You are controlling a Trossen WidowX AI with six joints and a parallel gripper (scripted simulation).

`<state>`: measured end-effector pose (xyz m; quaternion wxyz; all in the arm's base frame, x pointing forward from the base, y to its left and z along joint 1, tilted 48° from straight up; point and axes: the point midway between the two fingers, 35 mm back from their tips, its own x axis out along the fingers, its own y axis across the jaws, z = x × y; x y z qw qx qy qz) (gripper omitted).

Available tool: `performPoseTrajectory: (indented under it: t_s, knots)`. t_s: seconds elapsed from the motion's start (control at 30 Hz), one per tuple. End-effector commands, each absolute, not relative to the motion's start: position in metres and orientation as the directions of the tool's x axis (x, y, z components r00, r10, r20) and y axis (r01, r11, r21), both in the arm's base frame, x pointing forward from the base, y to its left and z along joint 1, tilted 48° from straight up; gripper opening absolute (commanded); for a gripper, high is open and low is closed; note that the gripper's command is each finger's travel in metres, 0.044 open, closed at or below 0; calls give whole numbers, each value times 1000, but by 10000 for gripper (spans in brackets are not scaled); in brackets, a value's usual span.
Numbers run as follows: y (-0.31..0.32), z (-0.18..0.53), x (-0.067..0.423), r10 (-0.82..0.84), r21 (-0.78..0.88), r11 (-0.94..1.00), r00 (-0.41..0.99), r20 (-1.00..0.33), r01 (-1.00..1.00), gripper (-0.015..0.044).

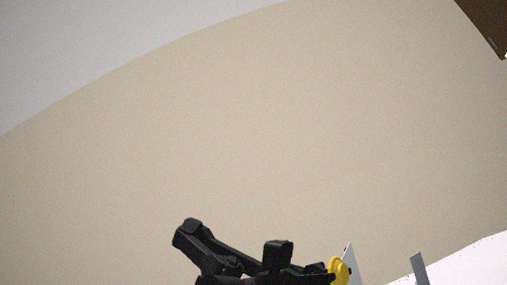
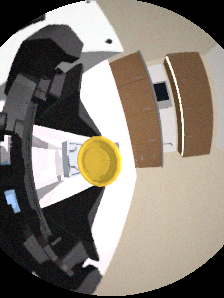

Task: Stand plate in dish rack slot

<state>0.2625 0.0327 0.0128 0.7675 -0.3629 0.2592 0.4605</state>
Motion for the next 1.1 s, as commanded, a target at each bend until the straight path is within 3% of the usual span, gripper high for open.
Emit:
performPoseTrajectory:
  t_s: [0.0, 1.07]
  knots:
    - [32, 9, 262, 524, -319, 309, 440, -729, -896, 0]
    - [19, -47, 274, 517, -320, 310, 441, -734, -895, 0]
